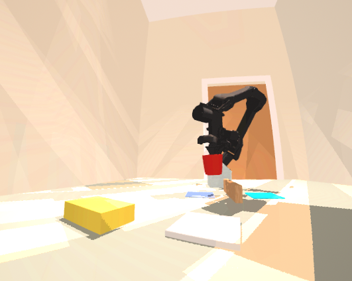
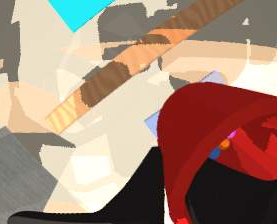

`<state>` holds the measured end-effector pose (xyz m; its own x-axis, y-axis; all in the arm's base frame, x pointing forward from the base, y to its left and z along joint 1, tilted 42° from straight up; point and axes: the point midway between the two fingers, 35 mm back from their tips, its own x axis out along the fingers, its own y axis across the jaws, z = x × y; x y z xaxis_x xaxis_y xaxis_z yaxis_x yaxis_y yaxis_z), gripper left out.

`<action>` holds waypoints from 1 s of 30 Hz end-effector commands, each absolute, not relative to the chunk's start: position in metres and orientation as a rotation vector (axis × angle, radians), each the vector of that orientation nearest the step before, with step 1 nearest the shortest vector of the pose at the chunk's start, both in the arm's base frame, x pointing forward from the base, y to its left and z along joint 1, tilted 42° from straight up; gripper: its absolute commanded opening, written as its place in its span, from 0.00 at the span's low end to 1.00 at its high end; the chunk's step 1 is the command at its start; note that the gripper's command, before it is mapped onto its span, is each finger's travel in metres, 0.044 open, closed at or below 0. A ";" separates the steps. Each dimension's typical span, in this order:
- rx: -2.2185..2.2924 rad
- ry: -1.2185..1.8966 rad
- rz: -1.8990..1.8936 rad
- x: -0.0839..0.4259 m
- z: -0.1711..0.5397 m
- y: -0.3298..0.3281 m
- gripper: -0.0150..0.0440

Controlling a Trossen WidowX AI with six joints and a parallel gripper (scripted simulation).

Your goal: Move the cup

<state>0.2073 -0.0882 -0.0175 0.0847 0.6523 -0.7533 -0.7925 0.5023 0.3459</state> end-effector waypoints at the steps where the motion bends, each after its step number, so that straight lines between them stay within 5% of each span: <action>1: -0.163 1.014 1.080 0.209 -0.010 -0.081 0.25; 30: -0.160 1.012 1.082 0.218 0.031 -0.037 0.25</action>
